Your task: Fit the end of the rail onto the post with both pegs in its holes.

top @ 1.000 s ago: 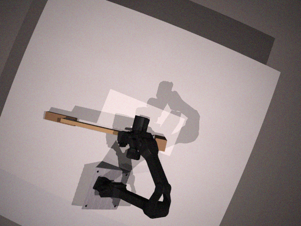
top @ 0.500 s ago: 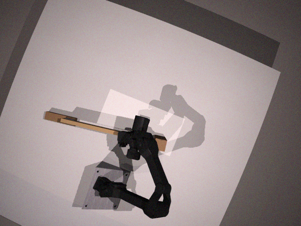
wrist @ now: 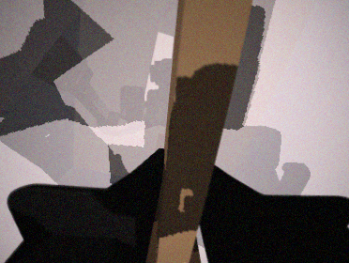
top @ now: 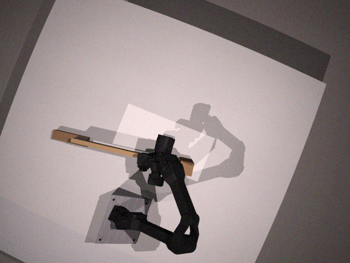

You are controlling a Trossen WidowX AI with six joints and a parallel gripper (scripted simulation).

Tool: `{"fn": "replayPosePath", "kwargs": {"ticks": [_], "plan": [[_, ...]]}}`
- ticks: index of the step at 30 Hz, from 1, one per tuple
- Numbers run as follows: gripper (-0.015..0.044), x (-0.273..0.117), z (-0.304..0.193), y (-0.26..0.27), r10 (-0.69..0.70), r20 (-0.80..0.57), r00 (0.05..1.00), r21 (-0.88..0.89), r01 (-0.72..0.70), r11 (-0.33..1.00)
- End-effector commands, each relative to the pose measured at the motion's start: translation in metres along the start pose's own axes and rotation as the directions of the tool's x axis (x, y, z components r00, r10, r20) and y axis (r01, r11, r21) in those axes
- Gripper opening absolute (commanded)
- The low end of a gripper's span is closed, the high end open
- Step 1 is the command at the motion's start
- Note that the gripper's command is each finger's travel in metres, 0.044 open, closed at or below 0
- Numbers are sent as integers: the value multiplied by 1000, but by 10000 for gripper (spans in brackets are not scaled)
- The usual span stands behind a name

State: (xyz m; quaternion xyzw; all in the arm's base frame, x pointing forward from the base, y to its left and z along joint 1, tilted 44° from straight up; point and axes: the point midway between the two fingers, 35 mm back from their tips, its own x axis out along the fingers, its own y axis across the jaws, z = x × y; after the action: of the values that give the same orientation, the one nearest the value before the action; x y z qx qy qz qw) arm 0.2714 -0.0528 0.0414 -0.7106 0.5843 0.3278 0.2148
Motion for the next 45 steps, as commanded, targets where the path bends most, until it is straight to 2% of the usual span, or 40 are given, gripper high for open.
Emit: {"fn": "replayPosePath", "kwargs": {"ticks": [1,45], "plan": [[0,-4,-4,-2,-10,-2,1000,-2,10,1000],[0,-5,3,-5,-10,-2,1000,-2,10,1000]]}}
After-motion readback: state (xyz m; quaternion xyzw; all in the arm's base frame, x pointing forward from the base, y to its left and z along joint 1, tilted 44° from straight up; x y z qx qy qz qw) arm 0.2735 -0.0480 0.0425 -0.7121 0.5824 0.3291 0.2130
